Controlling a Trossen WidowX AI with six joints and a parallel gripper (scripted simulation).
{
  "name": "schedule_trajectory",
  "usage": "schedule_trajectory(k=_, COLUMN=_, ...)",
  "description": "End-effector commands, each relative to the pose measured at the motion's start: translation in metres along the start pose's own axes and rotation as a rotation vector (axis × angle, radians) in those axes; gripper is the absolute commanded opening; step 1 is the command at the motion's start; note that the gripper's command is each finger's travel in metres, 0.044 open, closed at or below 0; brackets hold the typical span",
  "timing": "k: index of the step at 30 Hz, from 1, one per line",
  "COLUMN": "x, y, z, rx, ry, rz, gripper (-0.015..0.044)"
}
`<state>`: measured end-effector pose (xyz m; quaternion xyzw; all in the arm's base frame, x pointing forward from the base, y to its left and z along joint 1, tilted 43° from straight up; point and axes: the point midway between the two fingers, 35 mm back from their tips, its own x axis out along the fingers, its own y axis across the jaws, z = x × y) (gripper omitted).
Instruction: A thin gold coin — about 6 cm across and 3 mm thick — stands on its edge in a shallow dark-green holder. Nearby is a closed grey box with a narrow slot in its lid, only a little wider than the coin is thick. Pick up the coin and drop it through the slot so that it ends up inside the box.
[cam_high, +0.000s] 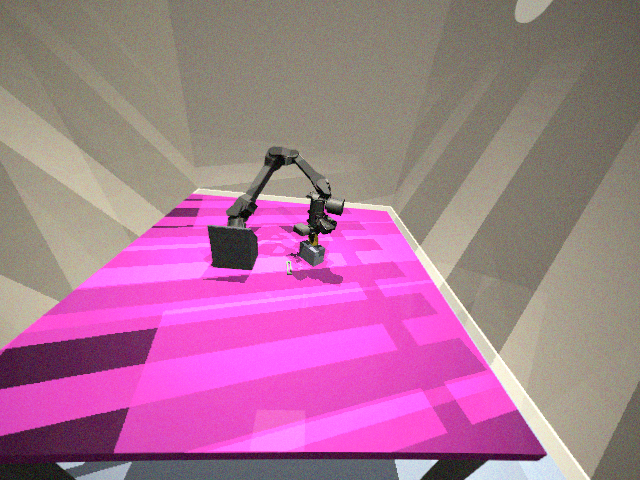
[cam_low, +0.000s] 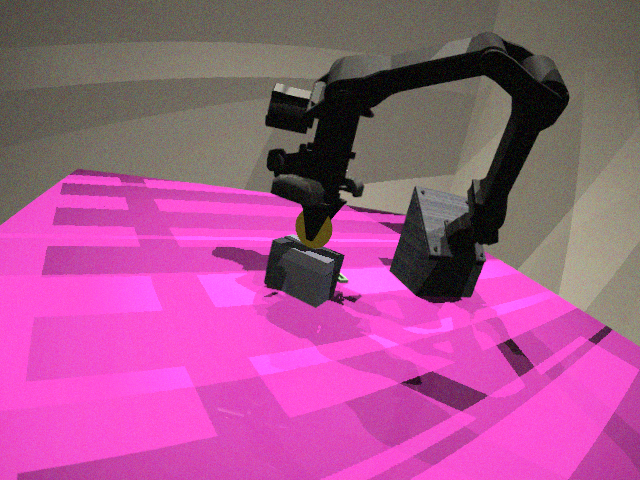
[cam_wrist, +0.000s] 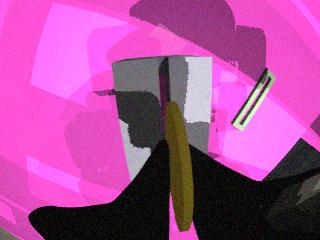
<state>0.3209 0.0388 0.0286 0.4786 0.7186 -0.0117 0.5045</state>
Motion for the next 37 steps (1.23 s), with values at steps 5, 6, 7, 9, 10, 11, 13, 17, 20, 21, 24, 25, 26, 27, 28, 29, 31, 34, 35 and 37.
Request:
schedule_trajectory(k=5, x=0.0, y=0.0, z=0.0, rx=-0.001, ry=0.0, rz=0.0, gripper=0.0161)
schedule_trajectory(k=6, x=0.0, y=0.0, z=0.0, rx=-0.001, ry=0.0, rz=0.0, gripper=0.0161)
schedule_trajectory(k=7, x=0.0, y=0.0, z=0.0, rx=-0.001, ry=0.0, rz=0.0, gripper=0.0161)
schedule_trajectory(k=9, x=0.0, y=0.0, z=0.0, rx=-0.001, ry=0.0, rz=0.0, gripper=0.0161)
schedule_trajectory(k=10, x=0.0, y=0.0, z=0.0, rx=-0.001, ry=0.0, rz=0.0, gripper=0.0161)
schedule_trajectory(k=11, x=0.0, y=0.0, z=0.0, rx=-0.001, ry=0.0, rz=0.0, gripper=0.0161)
schedule_trajectory(k=13, x=0.0, y=0.0, z=0.0, rx=-0.001, ry=0.0, rz=0.0, gripper=0.0161)
schedule_trajectory(k=17, x=-0.014, y=0.0, z=0.0, rx=0.0, ry=-0.001, rz=-0.001, gripper=0.0266)
schedule_trajectory(k=20, x=-0.018, y=0.0, z=0.0, rx=0.0, ry=-0.001, rz=-0.001, gripper=0.0344)
schedule_trajectory(k=21, x=-0.02, y=0.0, z=0.0, rx=0.001, ry=0.0, rz=-0.001, gripper=0.0371)
schedule_trajectory(k=24, x=-0.05, y=-0.002, z=-0.003, rx=0.007, ry=0.008, rz=-0.002, gripper=0.044)
schedule_trajectory(k=25, x=-0.057, y=-0.003, z=-0.004, rx=0.009, ry=0.01, rz=-0.002, gripper=0.044)
schedule_trajectory(k=26, x=-0.059, y=-0.003, z=-0.004, rx=0.009, ry=0.011, rz=-0.002, gripper=0.044)
schedule_trajectory(k=27, x=-0.059, y=-0.003, z=-0.004, rx=0.009, ry=0.011, rz=-0.002, gripper=0.044)
schedule_trajectory(k=28, x=-0.059, y=-0.003, z=-0.004, rx=0.009, ry=0.011, rz=-0.002, gripper=0.044)
schedule_trajectory(k=29, x=-0.059, y=-0.003, z=-0.004, rx=0.009, ry=0.011, rz=-0.002, gripper=0.044)
schedule_trajectory(k=31, x=-0.059, y=-0.003, z=-0.004, rx=0.009, ry=0.011, rz=-0.002, gripper=0.044)
schedule_trajectory(k=34, x=-0.059, y=-0.003, z=-0.004, rx=0.009, ry=0.011, rz=-0.002, gripper=0.044)
schedule_trajectory(k=35, x=-0.059, y=-0.003, z=-0.004, rx=0.009, ry=0.011, rz=-0.002, gripper=0.044)
schedule_trajectory(k=37, x=-0.059, y=-0.003, z=-0.004, rx=0.009, ry=0.011, rz=-0.002, gripper=0.044)
